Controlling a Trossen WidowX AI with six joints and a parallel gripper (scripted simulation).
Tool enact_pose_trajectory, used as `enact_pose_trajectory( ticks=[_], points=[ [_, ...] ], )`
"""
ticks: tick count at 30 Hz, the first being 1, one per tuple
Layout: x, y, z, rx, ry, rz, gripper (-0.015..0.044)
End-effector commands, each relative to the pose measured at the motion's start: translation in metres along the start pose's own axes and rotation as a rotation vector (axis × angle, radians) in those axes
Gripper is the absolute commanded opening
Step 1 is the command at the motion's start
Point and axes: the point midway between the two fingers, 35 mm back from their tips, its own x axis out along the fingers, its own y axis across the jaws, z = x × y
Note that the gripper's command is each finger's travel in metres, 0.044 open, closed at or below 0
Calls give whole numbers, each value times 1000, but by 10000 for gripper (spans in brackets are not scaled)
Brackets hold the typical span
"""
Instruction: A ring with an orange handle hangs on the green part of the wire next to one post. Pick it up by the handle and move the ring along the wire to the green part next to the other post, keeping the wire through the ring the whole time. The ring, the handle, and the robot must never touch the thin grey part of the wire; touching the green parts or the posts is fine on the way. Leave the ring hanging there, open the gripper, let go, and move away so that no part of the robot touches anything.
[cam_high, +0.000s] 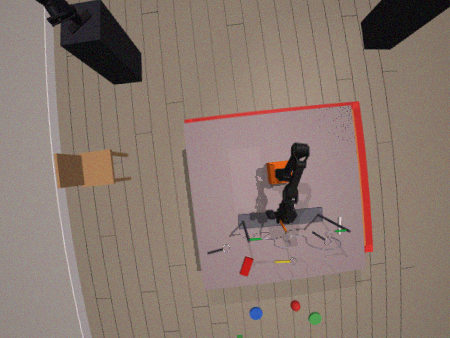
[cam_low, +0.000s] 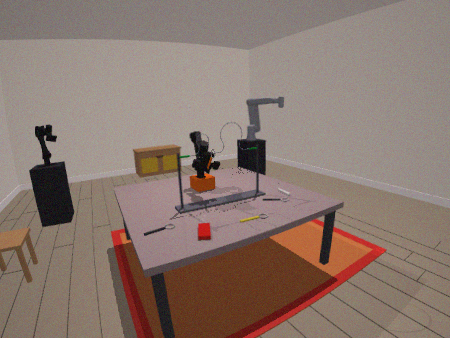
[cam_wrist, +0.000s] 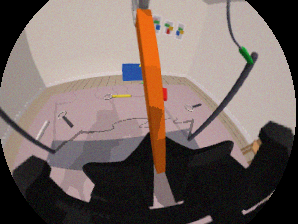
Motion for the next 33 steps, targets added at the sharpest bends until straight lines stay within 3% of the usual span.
enact_pose_trajectory(
  ticks=[1,33],
  points=[
    [-2,7,2,39,0,17,-150],
    [-12,57,7,178,11,109,-150]
  ],
)
